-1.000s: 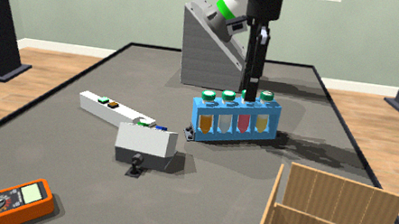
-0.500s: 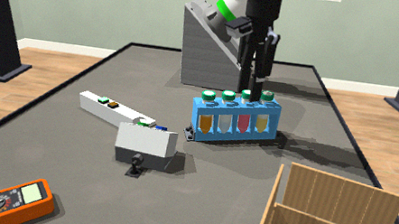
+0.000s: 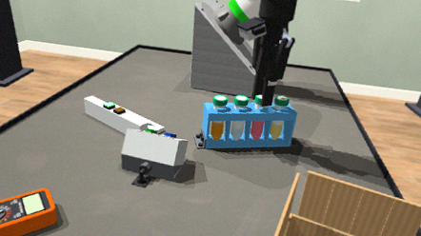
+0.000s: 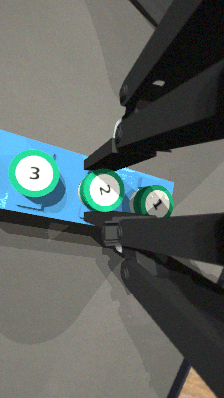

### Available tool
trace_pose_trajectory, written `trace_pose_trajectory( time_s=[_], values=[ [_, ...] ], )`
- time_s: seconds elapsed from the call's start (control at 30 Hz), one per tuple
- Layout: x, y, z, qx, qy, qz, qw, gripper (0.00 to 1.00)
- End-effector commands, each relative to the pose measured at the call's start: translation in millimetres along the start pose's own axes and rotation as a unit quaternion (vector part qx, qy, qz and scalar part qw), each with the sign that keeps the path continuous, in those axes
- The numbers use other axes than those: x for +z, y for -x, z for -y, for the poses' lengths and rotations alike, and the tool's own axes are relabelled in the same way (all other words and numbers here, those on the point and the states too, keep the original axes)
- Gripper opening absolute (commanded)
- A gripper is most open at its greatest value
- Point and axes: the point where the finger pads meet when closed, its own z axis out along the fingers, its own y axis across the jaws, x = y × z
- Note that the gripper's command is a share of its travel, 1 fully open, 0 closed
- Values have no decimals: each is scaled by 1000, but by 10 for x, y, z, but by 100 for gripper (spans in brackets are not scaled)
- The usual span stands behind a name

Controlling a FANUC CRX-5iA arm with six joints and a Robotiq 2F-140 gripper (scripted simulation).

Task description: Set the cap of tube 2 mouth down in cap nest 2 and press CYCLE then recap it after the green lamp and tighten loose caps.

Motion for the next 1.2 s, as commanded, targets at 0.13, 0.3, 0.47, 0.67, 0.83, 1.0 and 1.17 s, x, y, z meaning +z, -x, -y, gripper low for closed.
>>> trace_pose_trajectory(
  time_s=[0.13,0.3,0.47,0.67,0.83,1.0,1.17],
  values=[
    [-6,-5,3,122,0,-1,992,30],
    [-7,-5,3,218,0,-1,976,30],
    [-5,-5,3,218,0,-1,976,30],
    [-7,-5,3,218,0,-1,976,41],
    [-7,-5,3,218,0,-1,976,41],
    [-6,-4,4,159,0,-1,987,41],
    [-6,-4,3,100,0,-1,995,41]
  ],
)
